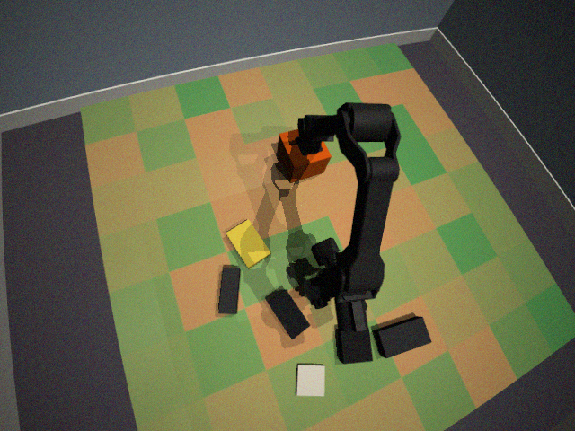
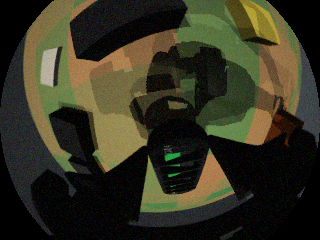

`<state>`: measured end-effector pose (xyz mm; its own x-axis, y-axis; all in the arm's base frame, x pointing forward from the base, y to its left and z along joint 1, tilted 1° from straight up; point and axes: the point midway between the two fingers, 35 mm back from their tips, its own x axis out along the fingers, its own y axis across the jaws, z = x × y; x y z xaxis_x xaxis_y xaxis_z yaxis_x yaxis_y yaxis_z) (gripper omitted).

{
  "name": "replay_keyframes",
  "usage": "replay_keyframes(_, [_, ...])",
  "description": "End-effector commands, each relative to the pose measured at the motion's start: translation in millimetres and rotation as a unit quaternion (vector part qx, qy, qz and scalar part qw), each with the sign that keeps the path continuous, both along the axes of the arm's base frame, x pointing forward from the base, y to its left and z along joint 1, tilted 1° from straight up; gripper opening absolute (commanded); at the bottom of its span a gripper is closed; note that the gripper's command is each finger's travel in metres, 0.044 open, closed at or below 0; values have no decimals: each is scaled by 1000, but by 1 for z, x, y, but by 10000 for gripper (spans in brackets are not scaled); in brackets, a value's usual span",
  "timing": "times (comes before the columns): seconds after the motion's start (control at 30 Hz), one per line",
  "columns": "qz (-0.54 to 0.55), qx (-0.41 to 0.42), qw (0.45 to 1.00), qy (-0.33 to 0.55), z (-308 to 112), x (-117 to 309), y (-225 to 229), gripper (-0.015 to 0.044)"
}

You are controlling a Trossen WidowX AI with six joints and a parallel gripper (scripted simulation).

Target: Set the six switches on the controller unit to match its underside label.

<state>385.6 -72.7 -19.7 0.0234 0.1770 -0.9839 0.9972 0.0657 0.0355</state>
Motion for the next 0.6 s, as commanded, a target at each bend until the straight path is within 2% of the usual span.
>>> replay_keyframes(0.0, [-2,-1,1000,0,4,0,2,336])
replay_keyframes(0.57, [-2,-15,1000,-1,16,-1,9,336])
